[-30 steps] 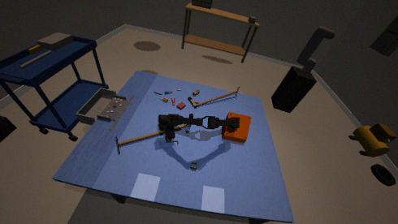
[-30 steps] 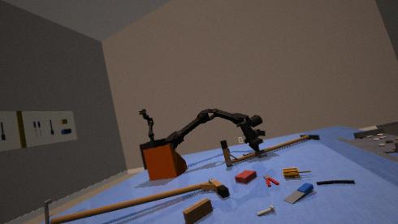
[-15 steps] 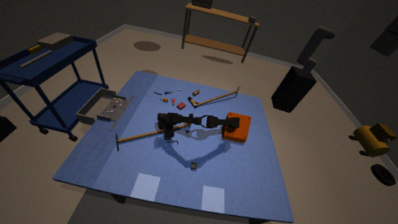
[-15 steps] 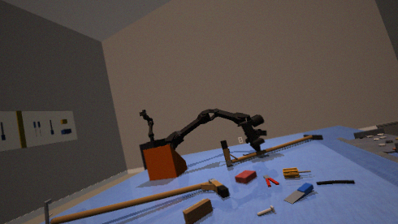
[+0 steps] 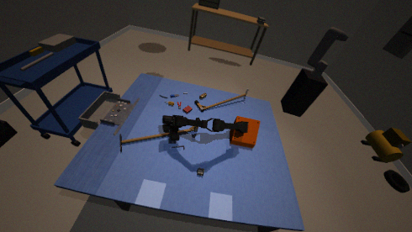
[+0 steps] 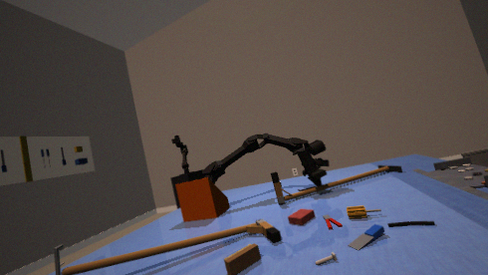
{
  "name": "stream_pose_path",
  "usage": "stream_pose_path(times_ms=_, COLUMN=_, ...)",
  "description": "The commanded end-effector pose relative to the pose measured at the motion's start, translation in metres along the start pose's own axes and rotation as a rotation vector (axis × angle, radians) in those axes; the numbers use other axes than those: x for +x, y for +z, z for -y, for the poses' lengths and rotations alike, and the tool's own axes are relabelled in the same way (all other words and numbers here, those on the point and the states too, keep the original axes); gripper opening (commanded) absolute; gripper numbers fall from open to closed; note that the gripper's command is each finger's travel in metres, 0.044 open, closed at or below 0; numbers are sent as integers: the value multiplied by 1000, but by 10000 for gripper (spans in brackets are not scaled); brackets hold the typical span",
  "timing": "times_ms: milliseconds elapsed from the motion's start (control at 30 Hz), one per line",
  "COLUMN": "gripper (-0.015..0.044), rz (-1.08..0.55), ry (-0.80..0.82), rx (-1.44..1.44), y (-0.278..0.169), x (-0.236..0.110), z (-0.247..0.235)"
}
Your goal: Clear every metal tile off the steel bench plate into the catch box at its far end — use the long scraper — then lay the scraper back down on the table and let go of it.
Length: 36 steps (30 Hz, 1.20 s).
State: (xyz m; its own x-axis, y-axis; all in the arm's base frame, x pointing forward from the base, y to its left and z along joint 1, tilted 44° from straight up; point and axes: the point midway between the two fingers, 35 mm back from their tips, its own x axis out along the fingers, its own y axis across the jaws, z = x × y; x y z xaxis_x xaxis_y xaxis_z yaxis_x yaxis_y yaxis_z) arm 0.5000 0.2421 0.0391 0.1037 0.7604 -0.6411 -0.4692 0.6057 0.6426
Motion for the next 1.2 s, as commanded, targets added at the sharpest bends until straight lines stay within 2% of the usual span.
stream_pose_path(times_ms=0, gripper=0, rz=1, ry=-2, rx=0, y=1, x=0, z=7)
stream_pose_path(times_ms=1167, gripper=0, rz=2, ry=-2, rx=0, y=5, x=1, z=41)
